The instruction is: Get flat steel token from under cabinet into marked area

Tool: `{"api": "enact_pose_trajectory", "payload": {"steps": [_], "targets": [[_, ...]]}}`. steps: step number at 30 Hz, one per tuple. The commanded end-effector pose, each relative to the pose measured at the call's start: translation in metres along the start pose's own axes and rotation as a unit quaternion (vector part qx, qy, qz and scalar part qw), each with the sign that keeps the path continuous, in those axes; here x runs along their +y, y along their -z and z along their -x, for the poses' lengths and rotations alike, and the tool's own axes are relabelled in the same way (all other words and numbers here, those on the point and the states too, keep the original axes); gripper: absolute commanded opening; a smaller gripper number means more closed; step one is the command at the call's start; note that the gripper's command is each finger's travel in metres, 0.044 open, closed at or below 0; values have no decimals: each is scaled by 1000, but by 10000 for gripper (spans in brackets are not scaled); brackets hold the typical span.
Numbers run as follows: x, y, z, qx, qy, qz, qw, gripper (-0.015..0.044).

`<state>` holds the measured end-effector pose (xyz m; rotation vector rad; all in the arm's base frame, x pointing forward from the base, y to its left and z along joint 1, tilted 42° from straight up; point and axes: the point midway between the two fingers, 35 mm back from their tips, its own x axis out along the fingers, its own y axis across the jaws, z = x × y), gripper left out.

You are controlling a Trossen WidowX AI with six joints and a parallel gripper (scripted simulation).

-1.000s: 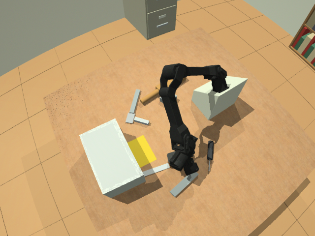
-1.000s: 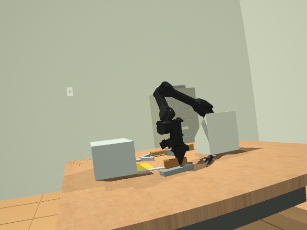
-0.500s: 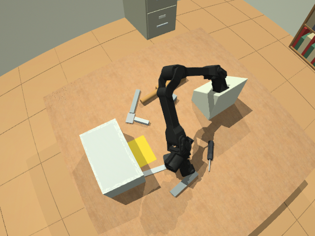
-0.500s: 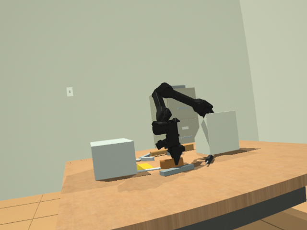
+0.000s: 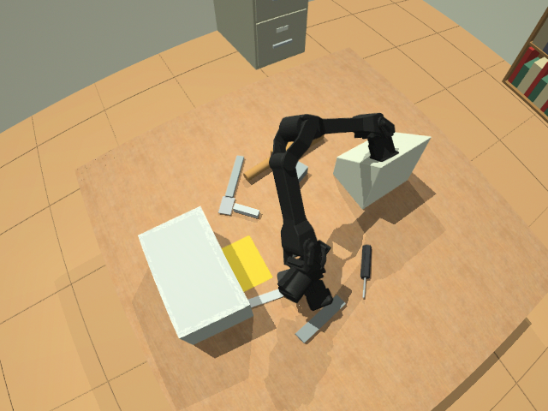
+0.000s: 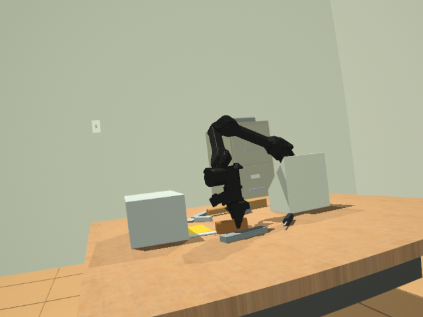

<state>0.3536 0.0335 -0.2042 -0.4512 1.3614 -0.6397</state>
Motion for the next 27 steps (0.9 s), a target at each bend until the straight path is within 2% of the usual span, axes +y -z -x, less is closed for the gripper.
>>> {"api": "enact_pose_trajectory", "payload": {"steps": [1,27], "targets": [[0,-6,0,0,-1,1,1000,0],[-1,-35,0,-1,-1,1,1000,0]]}}
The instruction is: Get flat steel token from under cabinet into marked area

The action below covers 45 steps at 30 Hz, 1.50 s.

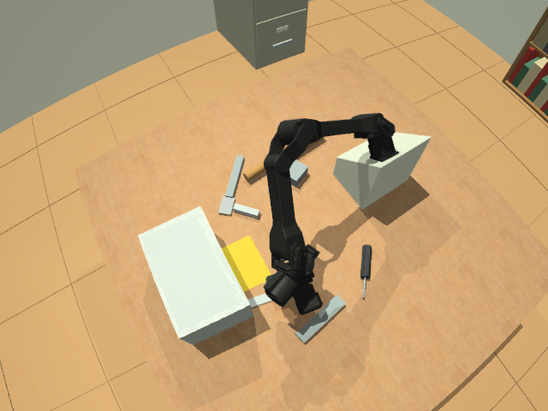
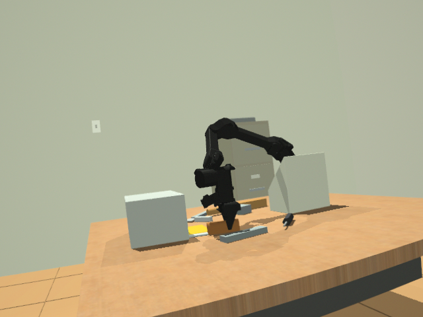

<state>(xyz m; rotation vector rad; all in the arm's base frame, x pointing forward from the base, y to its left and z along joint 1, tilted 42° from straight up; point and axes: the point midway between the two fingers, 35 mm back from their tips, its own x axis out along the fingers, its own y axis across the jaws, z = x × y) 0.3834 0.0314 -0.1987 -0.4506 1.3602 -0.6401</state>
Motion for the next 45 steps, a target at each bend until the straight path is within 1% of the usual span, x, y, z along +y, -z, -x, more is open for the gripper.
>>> {"api": "enact_pose_trajectory", "payload": {"steps": [1,22,32,45], "targets": [[0,-6,0,0,-1,1,1000,0],[-15,-14,-1,0,0,1,1000,0],[-26,-14,-2,0,0,1,1000,0],[-25,-6,-2,0,0,2,1000,0]]}}
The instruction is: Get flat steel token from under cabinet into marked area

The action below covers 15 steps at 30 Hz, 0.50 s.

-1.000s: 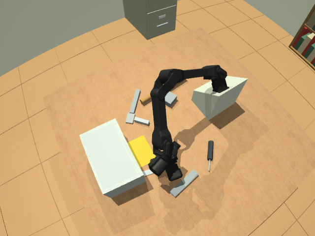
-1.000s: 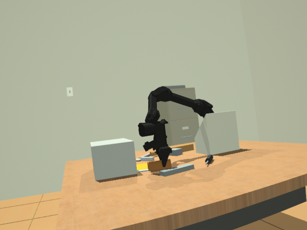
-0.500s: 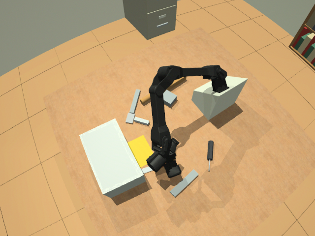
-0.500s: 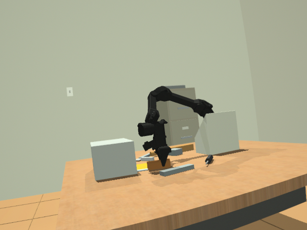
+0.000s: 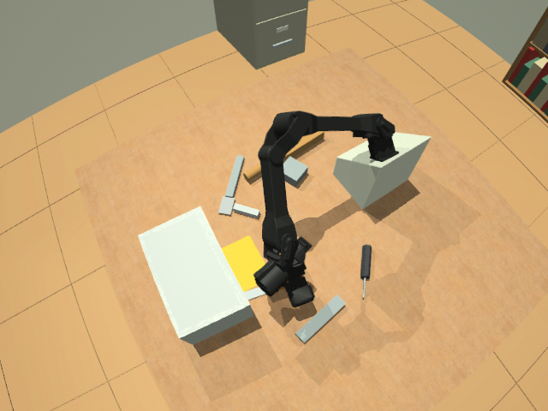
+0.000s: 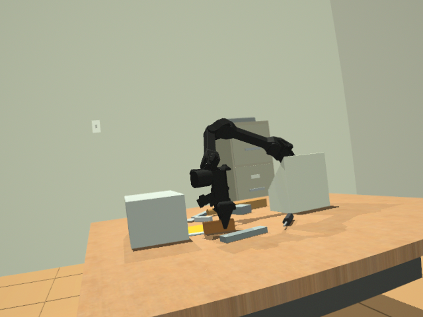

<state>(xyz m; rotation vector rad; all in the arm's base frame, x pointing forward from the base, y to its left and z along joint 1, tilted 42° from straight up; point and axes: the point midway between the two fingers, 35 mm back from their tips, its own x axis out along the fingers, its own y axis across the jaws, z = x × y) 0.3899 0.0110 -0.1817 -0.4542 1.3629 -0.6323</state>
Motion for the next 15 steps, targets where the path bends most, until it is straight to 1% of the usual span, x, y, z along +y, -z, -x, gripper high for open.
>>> {"api": "enact_pose_trajectory", "payload": {"steps": [1,15], "targets": [[0,6,-1,0,2,-2,1000,0],[1,21,-1,0,2,-2,1000,0]]}}
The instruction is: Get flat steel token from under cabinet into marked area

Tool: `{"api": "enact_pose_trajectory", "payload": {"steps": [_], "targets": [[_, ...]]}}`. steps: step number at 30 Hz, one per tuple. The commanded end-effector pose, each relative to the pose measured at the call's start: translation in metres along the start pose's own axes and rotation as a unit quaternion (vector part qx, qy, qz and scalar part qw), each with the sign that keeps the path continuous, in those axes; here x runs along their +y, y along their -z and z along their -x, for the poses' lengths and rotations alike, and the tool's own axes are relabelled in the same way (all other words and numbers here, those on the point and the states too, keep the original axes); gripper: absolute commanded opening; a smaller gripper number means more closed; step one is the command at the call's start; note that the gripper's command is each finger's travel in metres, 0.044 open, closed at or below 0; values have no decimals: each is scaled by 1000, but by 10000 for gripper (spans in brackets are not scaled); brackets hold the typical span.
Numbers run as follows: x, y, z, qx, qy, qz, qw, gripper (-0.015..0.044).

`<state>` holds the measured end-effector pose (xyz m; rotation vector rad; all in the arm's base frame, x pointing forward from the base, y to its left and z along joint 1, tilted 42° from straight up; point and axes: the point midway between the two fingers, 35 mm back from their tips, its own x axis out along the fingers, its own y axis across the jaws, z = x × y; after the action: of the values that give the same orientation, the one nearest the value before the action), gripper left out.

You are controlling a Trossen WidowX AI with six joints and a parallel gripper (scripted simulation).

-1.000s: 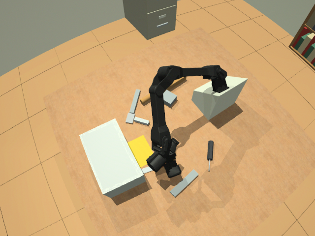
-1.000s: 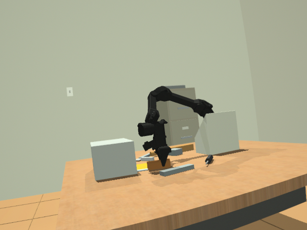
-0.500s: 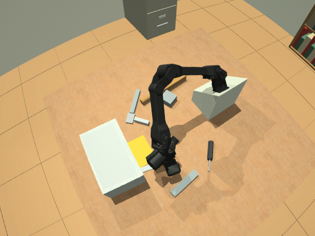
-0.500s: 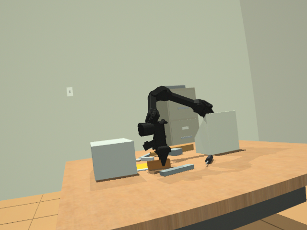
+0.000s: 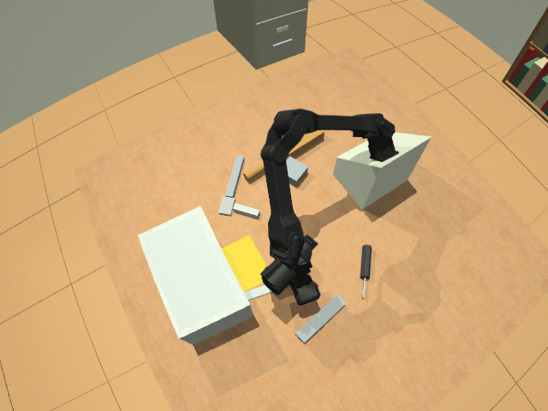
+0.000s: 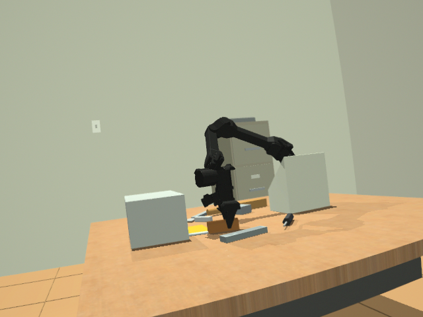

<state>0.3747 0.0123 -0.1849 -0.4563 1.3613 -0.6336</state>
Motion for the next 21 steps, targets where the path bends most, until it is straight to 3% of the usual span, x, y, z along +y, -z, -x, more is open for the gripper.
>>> {"api": "enact_pose_trajectory", "payload": {"steps": [1,21], "targets": [[0,7,-1,1,1,-2,1000,0],[1,31,-1,2,1,-2,1000,0]]}}
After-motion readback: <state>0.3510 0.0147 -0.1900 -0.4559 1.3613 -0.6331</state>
